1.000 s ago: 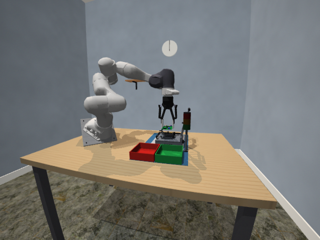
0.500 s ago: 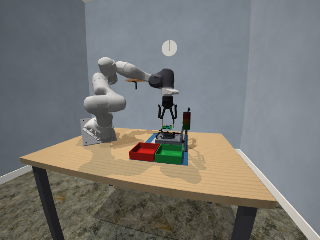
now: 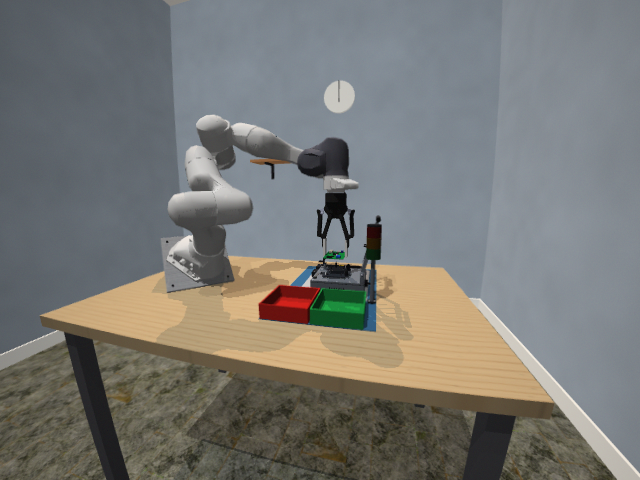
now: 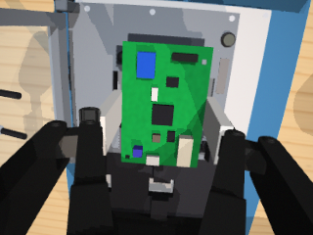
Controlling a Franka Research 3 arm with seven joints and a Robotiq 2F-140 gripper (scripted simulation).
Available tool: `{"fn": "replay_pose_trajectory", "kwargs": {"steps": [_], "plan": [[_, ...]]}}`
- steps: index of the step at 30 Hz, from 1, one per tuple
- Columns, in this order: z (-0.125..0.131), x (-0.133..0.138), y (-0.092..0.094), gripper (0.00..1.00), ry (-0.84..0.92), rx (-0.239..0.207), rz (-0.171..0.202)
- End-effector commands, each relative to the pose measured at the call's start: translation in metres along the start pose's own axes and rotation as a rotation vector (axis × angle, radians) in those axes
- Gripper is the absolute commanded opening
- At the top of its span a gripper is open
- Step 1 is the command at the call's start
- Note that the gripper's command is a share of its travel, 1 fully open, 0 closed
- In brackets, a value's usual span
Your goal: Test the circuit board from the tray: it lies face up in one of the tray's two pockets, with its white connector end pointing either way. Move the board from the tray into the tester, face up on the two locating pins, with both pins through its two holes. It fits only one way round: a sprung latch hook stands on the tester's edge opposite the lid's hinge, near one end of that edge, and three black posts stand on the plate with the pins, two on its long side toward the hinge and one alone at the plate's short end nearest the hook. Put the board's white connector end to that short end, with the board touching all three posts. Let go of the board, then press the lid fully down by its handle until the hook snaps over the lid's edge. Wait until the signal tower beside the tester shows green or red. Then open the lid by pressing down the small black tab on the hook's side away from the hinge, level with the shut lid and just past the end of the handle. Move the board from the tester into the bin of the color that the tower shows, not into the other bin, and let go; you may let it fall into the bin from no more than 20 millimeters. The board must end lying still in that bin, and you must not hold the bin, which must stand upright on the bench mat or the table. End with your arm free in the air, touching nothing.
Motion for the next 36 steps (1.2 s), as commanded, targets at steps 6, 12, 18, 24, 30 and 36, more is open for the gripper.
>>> {"fn": "replay_pose_trajectory", "kwargs": {"steps": [6, 12, 18, 24, 30, 36], "plan": [[-0.001, -0.002, 0.0, 0.46, 0.004, 0.0, -0.003], [-0.001, -0.002, 0.0, 0.46, 0.001, 0.0, -0.003], [-0.001, -0.002, 0.0, 0.46, -0.001, 0.0, -0.003], [-0.001, -0.002, 0.0, 0.46, -0.001, 0.0, -0.003], [-0.001, -0.002, -0.005, 0.46, -0.001, 0.0, -0.003], [-0.001, -0.002, -0.014, 0.46, -0.001, 0.0, -0.003]]}}
Point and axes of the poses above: the point where the finger pads meet when closed, its own y axis back along the fingers, its own x axis across the jaws, z = x × y, the point moved 5 cm from there along y, back along the fingers, and after that the axes turned 10 degrees about -y, right-handed, at the moved point
